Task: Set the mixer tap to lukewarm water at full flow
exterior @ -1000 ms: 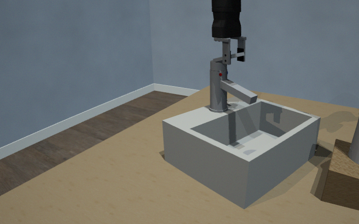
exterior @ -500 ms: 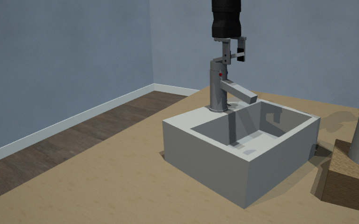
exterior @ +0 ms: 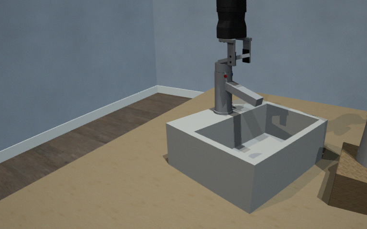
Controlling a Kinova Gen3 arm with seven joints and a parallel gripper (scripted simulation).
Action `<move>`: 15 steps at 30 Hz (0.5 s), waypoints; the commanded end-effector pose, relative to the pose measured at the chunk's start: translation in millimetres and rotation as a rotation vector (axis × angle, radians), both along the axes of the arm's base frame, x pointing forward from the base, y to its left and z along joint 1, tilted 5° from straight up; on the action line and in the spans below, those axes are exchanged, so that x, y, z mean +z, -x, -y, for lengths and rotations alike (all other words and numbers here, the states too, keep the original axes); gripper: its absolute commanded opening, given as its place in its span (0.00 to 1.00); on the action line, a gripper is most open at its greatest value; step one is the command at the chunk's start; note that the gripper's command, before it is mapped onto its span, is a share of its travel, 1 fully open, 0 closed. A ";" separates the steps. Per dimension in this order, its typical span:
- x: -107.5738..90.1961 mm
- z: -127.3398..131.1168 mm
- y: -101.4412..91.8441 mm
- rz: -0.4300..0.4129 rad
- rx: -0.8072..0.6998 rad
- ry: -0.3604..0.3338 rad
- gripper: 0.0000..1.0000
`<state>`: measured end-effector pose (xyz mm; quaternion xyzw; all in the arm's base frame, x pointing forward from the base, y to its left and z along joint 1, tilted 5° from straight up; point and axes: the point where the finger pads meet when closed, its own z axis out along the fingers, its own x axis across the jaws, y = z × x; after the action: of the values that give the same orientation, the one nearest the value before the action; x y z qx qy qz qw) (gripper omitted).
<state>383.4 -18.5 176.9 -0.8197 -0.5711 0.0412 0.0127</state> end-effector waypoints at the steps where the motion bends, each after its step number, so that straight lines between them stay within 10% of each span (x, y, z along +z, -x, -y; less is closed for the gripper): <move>1: 0.6 -0.1 -0.4 0.002 0.000 0.000 1.00; 3: 0.6 -0.1 -0.4 0.002 0.000 0.000 1.00; 4: 0.6 -0.1 -0.4 0.002 0.000 0.000 0.00; 15: 0.6 -0.1 -0.4 0.002 0.000 0.000 0.00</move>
<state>383.4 -18.5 176.9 -0.8197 -0.5712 0.0412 0.0127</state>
